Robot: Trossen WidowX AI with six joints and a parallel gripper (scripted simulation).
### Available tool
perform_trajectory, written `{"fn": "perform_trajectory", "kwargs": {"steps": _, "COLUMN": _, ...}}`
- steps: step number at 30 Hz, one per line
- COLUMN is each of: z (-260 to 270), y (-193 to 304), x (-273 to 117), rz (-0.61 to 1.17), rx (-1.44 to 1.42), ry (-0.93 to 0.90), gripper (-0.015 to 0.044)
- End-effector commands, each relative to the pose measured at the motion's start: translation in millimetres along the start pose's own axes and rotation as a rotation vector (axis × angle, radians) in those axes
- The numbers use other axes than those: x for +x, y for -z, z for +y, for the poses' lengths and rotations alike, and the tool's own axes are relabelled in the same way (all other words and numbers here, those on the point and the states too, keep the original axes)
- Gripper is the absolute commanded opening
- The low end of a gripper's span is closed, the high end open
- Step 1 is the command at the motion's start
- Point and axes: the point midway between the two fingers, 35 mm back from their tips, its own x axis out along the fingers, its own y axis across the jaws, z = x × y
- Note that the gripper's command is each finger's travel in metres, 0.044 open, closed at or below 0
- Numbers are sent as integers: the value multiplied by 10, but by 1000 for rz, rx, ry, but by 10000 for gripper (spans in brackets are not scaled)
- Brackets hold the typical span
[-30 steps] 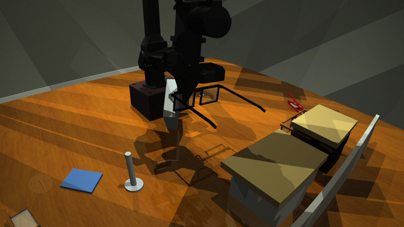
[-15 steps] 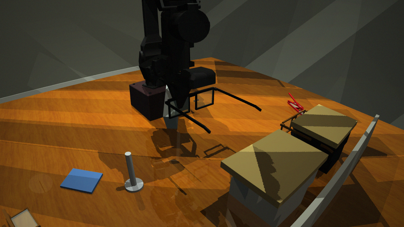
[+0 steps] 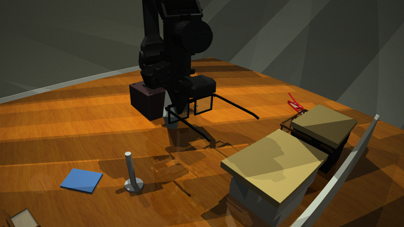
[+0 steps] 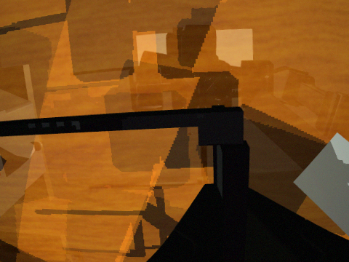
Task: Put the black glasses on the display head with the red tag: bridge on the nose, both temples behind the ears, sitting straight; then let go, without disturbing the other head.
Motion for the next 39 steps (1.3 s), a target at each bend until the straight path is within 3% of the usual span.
{"fn": "perform_trajectory", "kwargs": {"steps": 1, "z": 3, "y": -3, "x": 55, "rz": -7, "rx": 6, "ry": 4, "gripper": 0}}
{"fn": "perform_trajectory", "kwargs": {"steps": 39, "z": -3, "y": -21, "x": 322, "rz": 11, "rx": 6, "ry": -8, "gripper": 0}}
